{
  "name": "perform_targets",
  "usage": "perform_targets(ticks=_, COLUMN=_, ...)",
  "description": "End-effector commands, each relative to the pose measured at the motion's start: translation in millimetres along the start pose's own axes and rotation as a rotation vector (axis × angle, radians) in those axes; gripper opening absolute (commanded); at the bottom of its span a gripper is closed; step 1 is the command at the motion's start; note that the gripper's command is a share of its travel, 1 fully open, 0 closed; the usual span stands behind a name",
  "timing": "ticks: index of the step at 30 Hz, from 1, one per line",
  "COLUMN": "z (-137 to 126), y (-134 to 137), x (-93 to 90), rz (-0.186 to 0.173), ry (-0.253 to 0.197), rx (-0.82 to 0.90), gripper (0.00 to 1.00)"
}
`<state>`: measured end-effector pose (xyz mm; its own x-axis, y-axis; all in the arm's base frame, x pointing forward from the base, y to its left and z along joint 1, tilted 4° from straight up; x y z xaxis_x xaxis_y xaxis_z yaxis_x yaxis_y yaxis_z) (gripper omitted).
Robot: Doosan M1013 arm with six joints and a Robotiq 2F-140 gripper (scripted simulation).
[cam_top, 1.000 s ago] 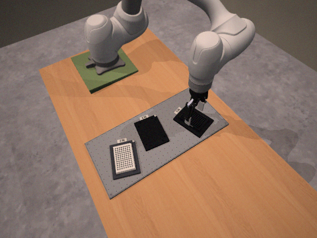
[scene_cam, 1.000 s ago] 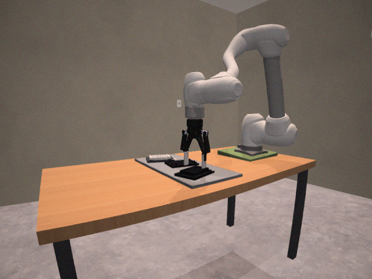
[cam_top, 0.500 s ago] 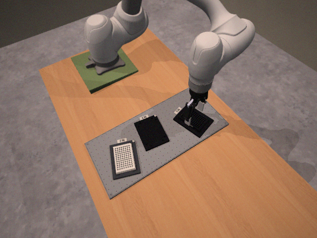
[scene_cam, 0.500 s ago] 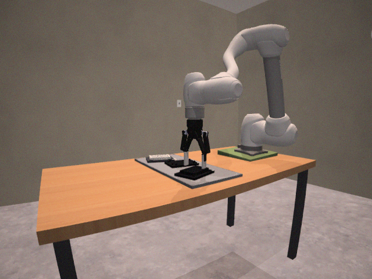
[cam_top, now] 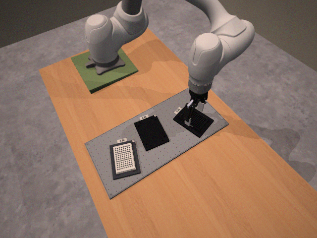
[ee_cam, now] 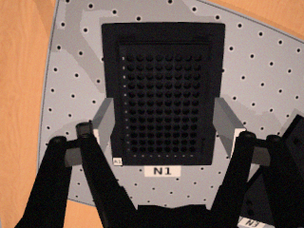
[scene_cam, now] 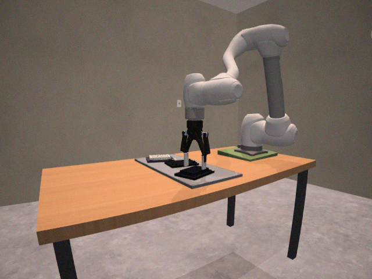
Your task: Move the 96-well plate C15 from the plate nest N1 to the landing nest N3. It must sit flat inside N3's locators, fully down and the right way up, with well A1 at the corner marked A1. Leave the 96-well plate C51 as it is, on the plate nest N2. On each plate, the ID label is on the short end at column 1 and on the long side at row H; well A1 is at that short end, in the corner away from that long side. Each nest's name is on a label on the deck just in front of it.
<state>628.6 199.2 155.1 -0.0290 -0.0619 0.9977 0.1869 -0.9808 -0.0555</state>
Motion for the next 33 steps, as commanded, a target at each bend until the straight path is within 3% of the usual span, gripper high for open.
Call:
perform_targets(ticks=1, z=0, y=0, x=-0.8, rz=0.0, ry=0.0, rx=0.0, gripper=0.66)
perform_targets(ticks=33, z=0, y=0, x=-12.7, rz=0.0, ry=0.0, rx=0.0, gripper=0.66)
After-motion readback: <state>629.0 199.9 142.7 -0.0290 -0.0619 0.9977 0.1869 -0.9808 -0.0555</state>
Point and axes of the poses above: the point where the finger pads meet when closed, its own x axis back along the fingers, its own y axis across the jaws, z = x × y, the point moved 8 cm from there along x, back along the fingers, and after that the axes turned 8 degrees about -x, right-handed, at the moved point
